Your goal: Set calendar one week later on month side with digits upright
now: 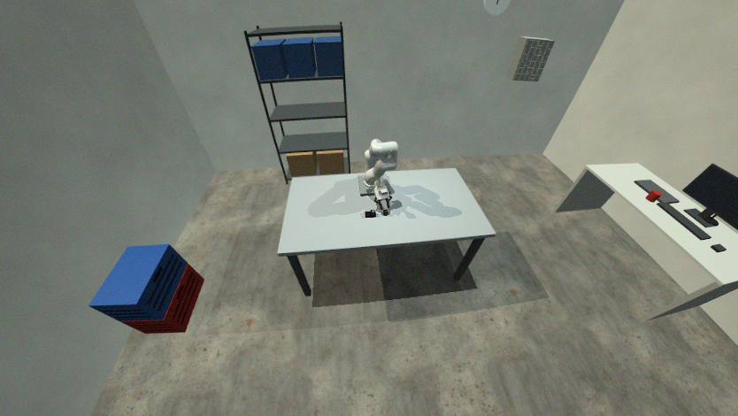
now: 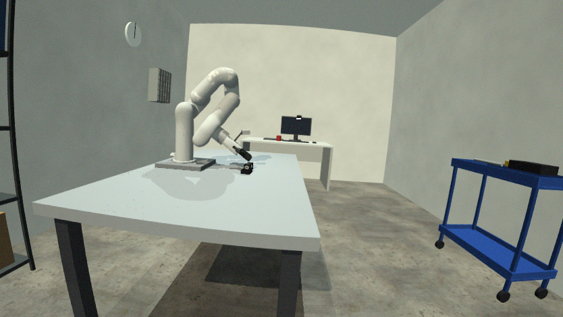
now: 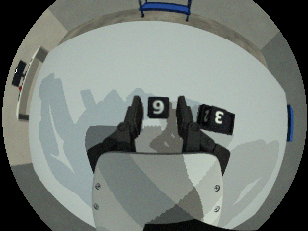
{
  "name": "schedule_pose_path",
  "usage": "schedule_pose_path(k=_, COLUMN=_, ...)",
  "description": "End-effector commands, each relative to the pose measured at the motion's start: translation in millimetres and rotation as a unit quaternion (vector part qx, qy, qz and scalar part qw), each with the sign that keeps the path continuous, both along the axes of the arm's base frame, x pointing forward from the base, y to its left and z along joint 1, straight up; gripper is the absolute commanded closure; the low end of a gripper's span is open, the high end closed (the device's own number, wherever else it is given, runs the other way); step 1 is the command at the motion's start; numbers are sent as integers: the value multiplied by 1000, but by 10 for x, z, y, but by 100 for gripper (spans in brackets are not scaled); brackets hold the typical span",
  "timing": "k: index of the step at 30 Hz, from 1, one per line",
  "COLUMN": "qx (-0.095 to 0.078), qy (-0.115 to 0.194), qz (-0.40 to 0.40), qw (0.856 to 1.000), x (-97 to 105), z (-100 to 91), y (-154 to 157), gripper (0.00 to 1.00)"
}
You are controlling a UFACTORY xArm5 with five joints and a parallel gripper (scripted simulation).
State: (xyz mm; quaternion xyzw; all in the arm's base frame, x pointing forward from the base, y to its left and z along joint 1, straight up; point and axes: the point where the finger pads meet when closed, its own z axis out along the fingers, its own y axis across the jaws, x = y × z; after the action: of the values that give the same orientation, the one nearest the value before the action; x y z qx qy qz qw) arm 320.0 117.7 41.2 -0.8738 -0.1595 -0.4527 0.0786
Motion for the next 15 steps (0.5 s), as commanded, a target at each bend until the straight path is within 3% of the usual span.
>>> schedule_pose_path(k=1, qx=1, qy=-2, qz=0, qw=1000, x=5, z=-47, y=2, gripper=51)
schedule_pose_path(k=15, qx=1, qy=-2, qz=0, qw=1000, x=2, z=-269, y=2, gripper=51)
